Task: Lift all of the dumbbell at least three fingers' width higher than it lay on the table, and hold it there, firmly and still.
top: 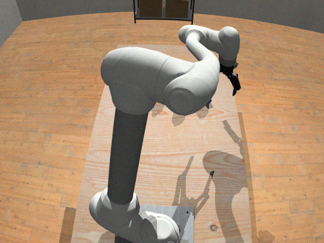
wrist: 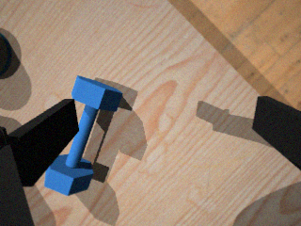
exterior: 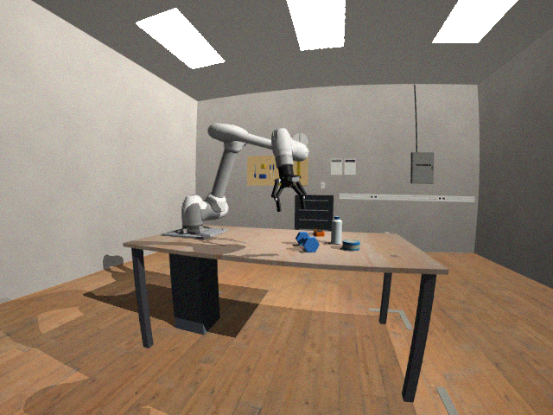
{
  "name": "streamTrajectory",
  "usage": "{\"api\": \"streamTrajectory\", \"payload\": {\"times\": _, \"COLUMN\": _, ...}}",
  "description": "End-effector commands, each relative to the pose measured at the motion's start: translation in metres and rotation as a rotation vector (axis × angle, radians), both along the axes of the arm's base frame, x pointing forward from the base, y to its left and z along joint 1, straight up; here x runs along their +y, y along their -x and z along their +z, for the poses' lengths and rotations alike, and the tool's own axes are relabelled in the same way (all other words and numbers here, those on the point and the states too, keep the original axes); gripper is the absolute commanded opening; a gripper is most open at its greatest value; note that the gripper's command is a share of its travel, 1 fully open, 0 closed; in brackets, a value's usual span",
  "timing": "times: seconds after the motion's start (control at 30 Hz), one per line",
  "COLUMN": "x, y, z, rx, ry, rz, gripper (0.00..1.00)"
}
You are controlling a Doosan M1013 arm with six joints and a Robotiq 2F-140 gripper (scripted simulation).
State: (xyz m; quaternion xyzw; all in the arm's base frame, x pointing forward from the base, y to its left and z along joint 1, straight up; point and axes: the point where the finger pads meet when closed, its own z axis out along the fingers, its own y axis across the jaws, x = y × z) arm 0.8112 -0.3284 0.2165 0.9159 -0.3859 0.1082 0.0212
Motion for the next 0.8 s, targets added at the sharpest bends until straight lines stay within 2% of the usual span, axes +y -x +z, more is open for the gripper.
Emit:
{"api": "streamTrajectory", "payload": {"times": 0.0, "x": 0.033, "y": -0.020, "z": -0.023, "rx": 0.034, "ry": -0.050, "rz": -0.086, "gripper": 1.00}}
{"api": "streamTrajectory", "payload": {"times": 0.2, "x": 0.077, "y": -0.040, "z": -0.052, "rx": 0.080, "ry": -0.102, "rz": -0.200, "gripper": 1.00}}
{"api": "streamTrajectory", "payload": {"times": 0.27, "x": 0.077, "y": -0.040, "z": -0.052, "rx": 0.080, "ry": -0.102, "rz": -0.200, "gripper": 1.00}}
{"api": "streamTrajectory", "payload": {"times": 0.3, "x": 0.098, "y": -0.048, "z": -0.065, "rx": 0.103, "ry": -0.121, "rz": -0.252, "gripper": 1.00}}
{"api": "streamTrajectory", "payload": {"times": 0.53, "x": 0.148, "y": -0.063, "z": -0.096, "rx": 0.161, "ry": -0.156, "rz": -0.376, "gripper": 1.00}}
{"api": "streamTrajectory", "payload": {"times": 0.77, "x": 0.151, "y": -0.064, "z": -0.099, "rx": 0.166, "ry": -0.155, "rz": -0.385, "gripper": 1.00}}
